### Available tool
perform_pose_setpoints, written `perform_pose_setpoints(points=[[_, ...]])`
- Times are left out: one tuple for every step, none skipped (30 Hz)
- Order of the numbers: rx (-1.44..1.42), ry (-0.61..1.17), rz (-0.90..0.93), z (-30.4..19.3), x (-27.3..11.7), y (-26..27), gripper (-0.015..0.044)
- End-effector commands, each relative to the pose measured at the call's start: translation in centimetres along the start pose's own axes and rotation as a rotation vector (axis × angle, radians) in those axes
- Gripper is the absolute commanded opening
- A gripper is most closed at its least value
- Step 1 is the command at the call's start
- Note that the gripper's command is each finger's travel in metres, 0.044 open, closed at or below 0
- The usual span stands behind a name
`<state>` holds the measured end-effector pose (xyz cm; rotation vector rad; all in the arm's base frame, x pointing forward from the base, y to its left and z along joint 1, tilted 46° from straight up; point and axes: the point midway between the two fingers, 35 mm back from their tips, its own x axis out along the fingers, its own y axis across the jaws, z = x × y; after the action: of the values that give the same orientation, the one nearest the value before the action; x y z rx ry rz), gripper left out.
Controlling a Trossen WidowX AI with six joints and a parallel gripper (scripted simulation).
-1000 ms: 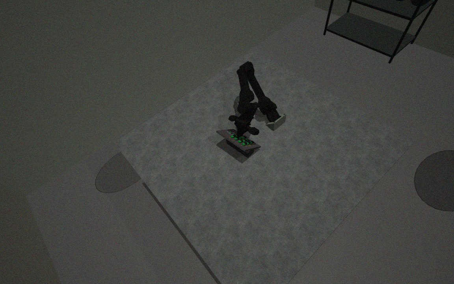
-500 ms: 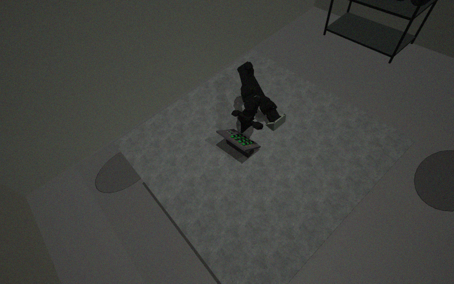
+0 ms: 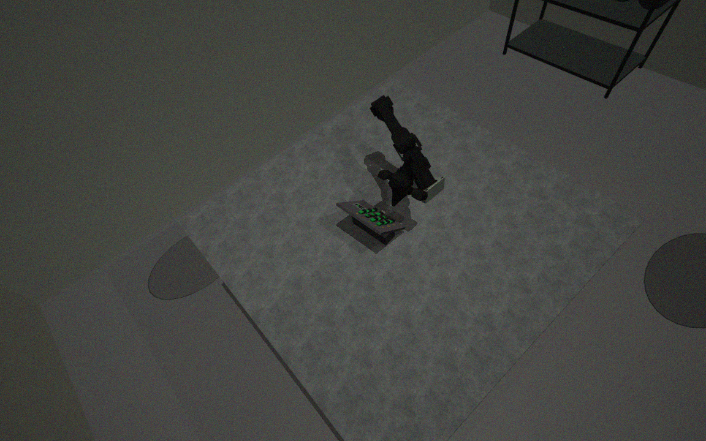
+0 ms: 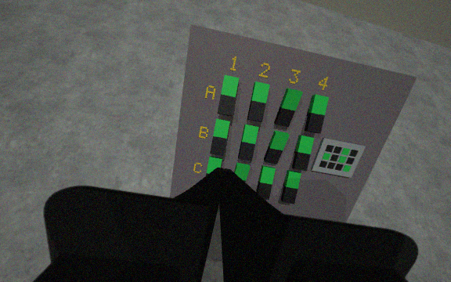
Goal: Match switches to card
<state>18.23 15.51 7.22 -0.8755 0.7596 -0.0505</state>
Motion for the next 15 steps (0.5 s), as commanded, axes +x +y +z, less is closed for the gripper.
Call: perform_pose_setpoints(points=[[0.012,0.000,-0.006,-0.5,0.2,0.5,0.0000],[0.012,-0.003,-0.004,-0.5,0.7,0.5,0.0000],[0.011,-0.008,-0.003,-0.5,1.4,0.5,0.0000],[0.011,-0.015,-0.003,-0.5,2.3,0.5,0.0000],[0.012,-0.021,-0.005,-0.5,3.0,0.5,0.0000],[0.012,-0.025,-0.007,-0.6,3.4,0.4,0.0000],[0.012,-0.026,-0.007,-0.6,3.6,0.4,0.0000],[0.012,-0.026,-0.007,-0.6,3.6,0.4,0.0000],[0.012,-0.026,-0.007,-0.6,3.6,0.4,0.0000],[0.012,-0.026,-0.007,-0.6,3.6,0.4,0.0000],[0.012,-0.026,-0.008,-0.6,3.7,0.4,0.0000],[0.012,-0.026,-0.008,-0.6,3.9,0.4,0.0000],[0.012,-0.027,-0.008,-0.6,4.3,0.3,0.0000],[0.012,-0.027,-0.009,-0.6,4.5,0.3,0.0000],[0.012,-0.027,-0.009,-0.6,4.6,0.3,0.0000]])
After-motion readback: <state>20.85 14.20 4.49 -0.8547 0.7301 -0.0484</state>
